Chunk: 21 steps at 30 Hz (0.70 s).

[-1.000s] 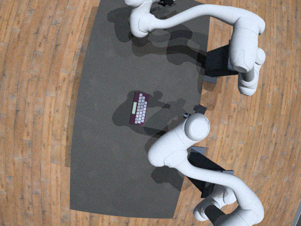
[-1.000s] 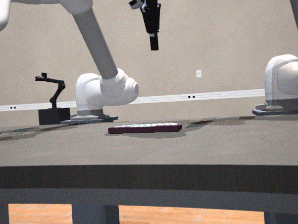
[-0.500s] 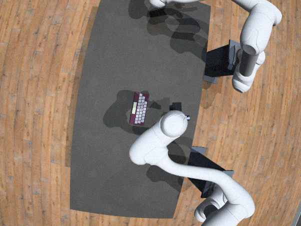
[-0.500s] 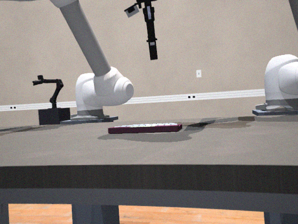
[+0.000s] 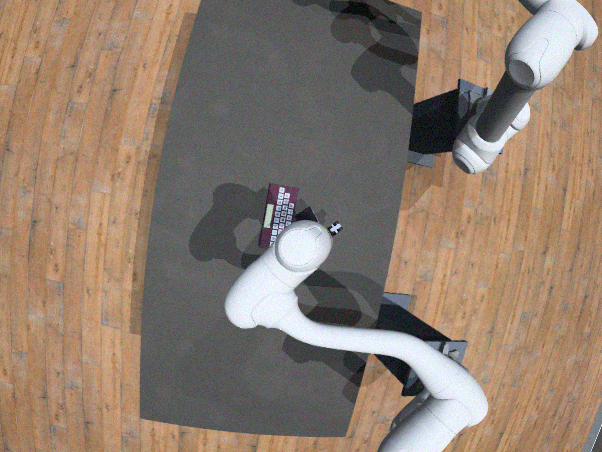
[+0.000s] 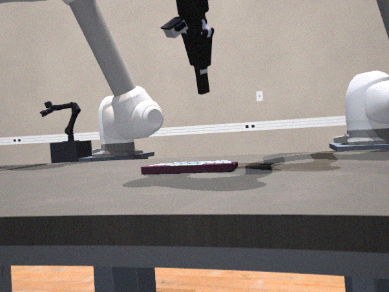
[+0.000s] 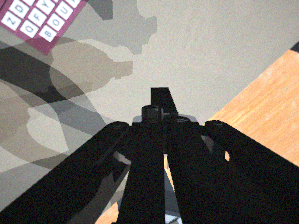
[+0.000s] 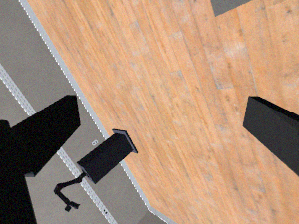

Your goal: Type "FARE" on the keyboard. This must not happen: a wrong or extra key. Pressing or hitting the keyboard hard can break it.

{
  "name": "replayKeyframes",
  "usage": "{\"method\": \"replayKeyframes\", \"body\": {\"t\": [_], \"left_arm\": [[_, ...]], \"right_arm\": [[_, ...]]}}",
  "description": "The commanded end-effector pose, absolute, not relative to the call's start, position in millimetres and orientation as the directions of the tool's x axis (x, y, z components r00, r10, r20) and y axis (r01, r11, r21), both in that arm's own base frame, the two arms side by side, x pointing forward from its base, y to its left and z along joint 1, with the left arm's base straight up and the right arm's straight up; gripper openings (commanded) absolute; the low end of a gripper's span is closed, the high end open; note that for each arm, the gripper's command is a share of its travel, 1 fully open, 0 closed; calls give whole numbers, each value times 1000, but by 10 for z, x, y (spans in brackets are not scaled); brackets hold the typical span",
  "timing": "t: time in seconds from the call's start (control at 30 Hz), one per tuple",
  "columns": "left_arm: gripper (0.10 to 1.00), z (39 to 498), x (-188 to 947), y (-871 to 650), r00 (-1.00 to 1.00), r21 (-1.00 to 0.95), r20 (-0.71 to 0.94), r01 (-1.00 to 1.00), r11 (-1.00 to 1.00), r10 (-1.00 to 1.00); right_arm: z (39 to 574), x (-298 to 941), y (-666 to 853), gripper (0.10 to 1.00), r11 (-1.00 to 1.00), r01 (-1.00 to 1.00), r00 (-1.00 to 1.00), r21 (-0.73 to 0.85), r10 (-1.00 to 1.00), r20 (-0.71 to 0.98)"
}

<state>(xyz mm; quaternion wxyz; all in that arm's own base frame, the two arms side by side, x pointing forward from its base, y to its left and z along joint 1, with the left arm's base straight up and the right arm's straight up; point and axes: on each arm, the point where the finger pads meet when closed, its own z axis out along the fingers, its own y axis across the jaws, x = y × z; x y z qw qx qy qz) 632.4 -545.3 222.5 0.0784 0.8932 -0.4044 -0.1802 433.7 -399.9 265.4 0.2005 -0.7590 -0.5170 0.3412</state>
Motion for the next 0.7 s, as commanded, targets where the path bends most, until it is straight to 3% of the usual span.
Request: {"method": "replayKeyframes", "body": {"t": [0.0,0.47,0.67], "left_arm": [[99,2063,6558,-5382,714,238,-312,-580,-779,-627],[99,1567,7126,-5126,883,81,-404,-225,-971,-238],[99,1352,7347,-5001,905,6,-421,-64,-998,-60]], "right_arm": [[2671,3838,-4153,1000,-564,585,425,-583,825,-372],[2654,2695,-4221,1000,-884,227,782,-409,415,-465],[2621,2089,-4120,1000,-949,-73,869,-307,91,-487]]}}
